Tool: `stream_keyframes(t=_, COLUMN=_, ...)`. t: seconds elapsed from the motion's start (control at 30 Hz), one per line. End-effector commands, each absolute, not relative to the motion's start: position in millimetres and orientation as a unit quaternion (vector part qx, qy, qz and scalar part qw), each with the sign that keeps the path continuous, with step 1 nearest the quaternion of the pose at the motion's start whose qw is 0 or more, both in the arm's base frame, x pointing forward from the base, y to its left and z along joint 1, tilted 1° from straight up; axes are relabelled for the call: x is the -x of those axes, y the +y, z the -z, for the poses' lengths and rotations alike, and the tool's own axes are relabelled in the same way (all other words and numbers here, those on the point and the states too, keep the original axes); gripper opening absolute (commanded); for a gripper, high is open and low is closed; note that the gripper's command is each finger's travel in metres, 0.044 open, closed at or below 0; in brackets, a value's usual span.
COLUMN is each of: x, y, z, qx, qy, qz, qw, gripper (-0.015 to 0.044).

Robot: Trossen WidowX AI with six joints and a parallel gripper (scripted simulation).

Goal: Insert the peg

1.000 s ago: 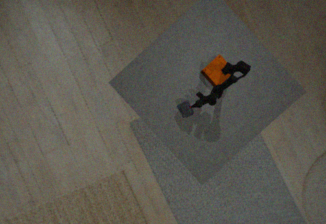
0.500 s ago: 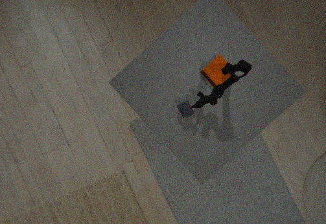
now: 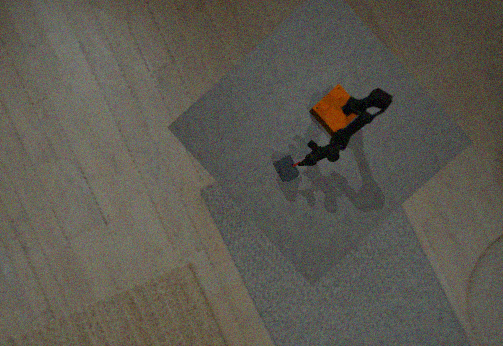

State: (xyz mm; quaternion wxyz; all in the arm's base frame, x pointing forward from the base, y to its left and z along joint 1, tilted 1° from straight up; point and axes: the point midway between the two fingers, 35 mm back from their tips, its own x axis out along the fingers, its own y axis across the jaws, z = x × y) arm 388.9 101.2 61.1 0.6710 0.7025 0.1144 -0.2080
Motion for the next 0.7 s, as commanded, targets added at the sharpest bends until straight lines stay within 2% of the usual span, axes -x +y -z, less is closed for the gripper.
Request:
stream_keyframes(t=0.0, x=-384.6, y=101.2, z=-63.0, qx=-0.703, qy=0.113, qz=0.210, qw=0.670, gripper=0.0440)
stream_keyframes(t=0.67, x=-365.7, y=106.3, z=-74.4, qx=-0.703, qy=0.114, qz=0.209, qw=0.670, gripper=0.0440)
